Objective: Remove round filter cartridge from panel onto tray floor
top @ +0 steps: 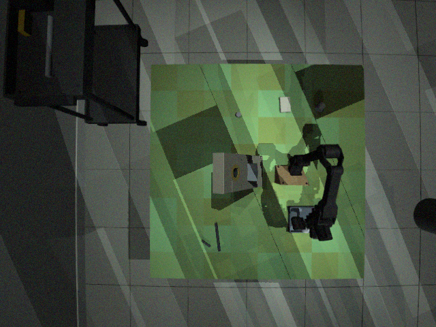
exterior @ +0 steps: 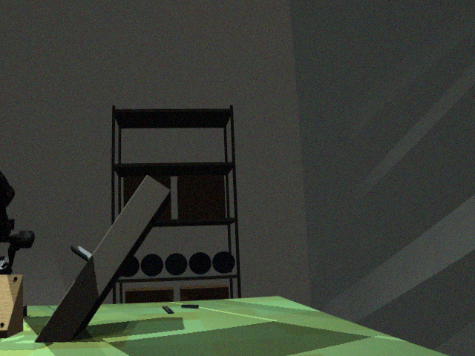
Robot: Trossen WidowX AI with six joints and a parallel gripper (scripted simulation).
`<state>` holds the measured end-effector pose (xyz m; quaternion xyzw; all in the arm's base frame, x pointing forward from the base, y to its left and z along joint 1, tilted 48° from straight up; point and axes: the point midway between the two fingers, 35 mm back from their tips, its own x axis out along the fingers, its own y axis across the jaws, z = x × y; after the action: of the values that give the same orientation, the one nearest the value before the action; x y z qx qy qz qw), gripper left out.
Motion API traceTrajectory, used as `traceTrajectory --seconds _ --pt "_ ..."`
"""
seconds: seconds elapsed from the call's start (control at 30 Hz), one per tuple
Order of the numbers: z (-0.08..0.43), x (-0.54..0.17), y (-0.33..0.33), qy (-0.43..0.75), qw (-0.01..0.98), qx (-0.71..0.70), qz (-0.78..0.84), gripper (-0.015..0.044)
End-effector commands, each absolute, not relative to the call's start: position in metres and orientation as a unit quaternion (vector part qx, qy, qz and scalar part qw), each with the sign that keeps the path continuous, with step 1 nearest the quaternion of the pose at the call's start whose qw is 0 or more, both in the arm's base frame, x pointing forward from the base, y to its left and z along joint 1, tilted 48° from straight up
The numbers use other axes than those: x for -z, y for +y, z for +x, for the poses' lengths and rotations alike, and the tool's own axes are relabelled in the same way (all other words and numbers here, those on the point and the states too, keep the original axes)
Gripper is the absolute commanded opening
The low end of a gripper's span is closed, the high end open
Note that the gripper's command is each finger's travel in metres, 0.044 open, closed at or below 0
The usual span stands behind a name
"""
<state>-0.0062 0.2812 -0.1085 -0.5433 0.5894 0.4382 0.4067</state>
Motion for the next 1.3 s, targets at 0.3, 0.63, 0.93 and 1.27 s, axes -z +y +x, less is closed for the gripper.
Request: traceTrajectory --seconds 0.3,0.63,0.93,1.27 --pt "-0.036 0.130 0.251 0.583 0.361 -0.482 -0.546 0.0000" --pt "-0.040 0.167 0.213 0.583 0.361 -0.482 -0.546 0.0000" --pt "-0.039 0.172 0.203 0.583 0.358 -0.478 -0.550 0.0079" --pt "-0.039 0.172 0.203 0.583 0.358 -0.478 -0.550 0.0341"
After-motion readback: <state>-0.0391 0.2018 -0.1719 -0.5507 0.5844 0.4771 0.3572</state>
